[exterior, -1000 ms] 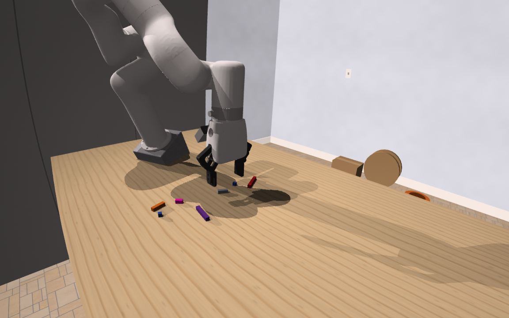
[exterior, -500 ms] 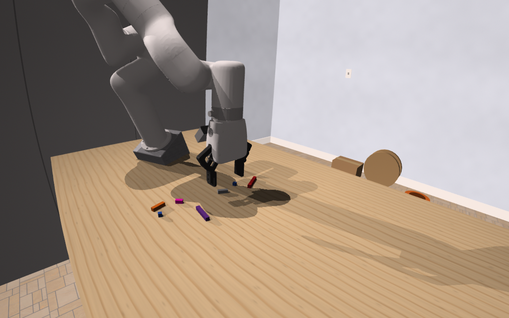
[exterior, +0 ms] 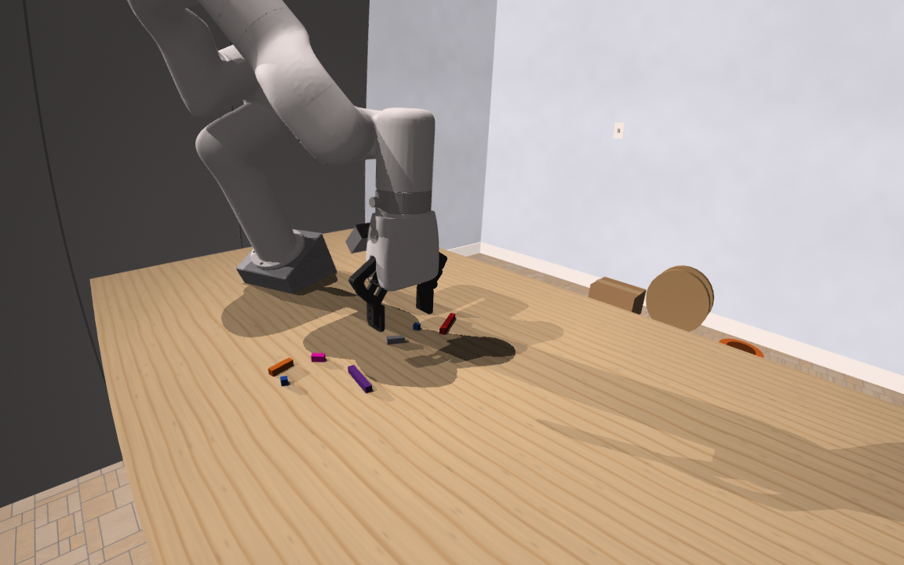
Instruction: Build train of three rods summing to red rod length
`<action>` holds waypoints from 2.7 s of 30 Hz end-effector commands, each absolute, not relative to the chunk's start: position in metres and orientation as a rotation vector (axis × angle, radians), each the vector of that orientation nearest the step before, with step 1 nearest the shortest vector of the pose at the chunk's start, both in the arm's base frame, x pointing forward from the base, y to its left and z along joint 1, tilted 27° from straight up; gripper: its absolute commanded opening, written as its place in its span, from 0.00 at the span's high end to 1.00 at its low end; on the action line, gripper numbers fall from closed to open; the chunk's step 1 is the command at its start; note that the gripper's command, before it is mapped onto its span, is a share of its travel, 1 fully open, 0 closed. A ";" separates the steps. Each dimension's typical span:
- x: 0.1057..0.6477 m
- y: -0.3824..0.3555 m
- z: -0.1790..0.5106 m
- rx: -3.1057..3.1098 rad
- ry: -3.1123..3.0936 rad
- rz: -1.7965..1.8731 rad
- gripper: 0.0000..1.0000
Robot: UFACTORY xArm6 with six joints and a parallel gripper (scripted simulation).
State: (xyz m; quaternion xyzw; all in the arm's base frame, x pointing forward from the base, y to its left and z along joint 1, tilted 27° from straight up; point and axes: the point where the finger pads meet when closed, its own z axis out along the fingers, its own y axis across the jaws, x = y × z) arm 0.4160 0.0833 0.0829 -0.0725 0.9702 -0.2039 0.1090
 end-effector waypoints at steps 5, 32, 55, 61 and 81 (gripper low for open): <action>0.417 0.084 0.084 -0.213 2.850 -0.597 0.00; 0.417 0.082 0.085 -0.374 2.853 -0.618 0.00; 0.420 0.063 0.093 -1.534 2.621 -0.721 0.00; 0.420 0.059 0.095 -1.791 2.504 -0.731 0.00; 0.421 0.048 0.100 -2.418 2.082 -0.728 0.00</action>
